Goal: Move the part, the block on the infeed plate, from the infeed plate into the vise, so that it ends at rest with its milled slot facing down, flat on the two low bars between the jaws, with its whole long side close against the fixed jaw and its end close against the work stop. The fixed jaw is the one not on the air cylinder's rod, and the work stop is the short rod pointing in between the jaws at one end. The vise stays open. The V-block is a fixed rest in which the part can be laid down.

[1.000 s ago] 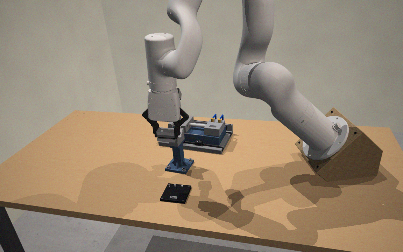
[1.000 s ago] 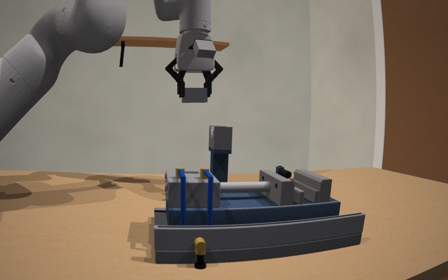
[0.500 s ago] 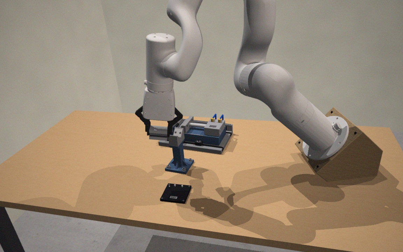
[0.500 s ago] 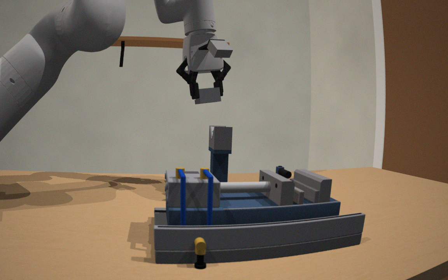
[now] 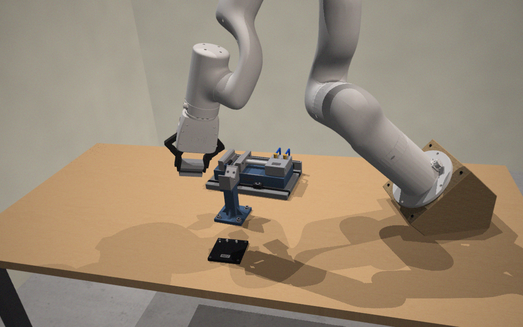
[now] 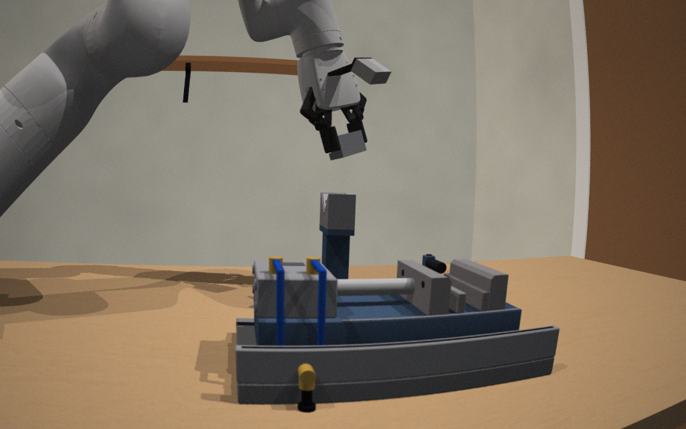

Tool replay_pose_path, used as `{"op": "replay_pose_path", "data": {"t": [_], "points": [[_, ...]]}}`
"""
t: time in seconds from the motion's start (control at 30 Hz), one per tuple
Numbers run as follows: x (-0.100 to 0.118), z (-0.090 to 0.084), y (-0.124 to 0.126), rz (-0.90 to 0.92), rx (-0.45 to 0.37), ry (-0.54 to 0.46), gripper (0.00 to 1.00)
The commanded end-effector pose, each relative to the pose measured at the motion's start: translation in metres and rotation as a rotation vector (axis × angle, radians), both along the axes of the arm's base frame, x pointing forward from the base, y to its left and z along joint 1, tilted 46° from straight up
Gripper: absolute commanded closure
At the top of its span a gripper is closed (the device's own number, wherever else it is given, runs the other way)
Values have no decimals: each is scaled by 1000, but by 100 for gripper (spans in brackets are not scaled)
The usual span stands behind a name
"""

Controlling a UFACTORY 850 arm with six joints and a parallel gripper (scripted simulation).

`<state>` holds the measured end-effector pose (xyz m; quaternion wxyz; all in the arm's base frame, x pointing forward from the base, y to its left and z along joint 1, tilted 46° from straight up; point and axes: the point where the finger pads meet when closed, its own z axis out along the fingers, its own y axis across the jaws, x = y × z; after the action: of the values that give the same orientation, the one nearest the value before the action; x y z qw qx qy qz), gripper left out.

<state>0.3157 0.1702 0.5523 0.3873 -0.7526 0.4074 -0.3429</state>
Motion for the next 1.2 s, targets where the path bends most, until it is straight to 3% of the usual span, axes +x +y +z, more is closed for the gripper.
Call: {"op": "replay_pose_path", "data": {"t": [0.0, 0.2, 0.3, 0.7, 0.83, 1.17], "points": [[15, 16, -6, 64, -105, -118, 100], [26, 28, -12, 122, -227, -223, 100], [26, 28, -12, 122, -228, -224, 100], [42, 48, -22, 257, -522, -422, 100], [43, 49, -23, 273, -555, -441, 100], [49, 53, -30, 404, -823, -568, 100]]}}
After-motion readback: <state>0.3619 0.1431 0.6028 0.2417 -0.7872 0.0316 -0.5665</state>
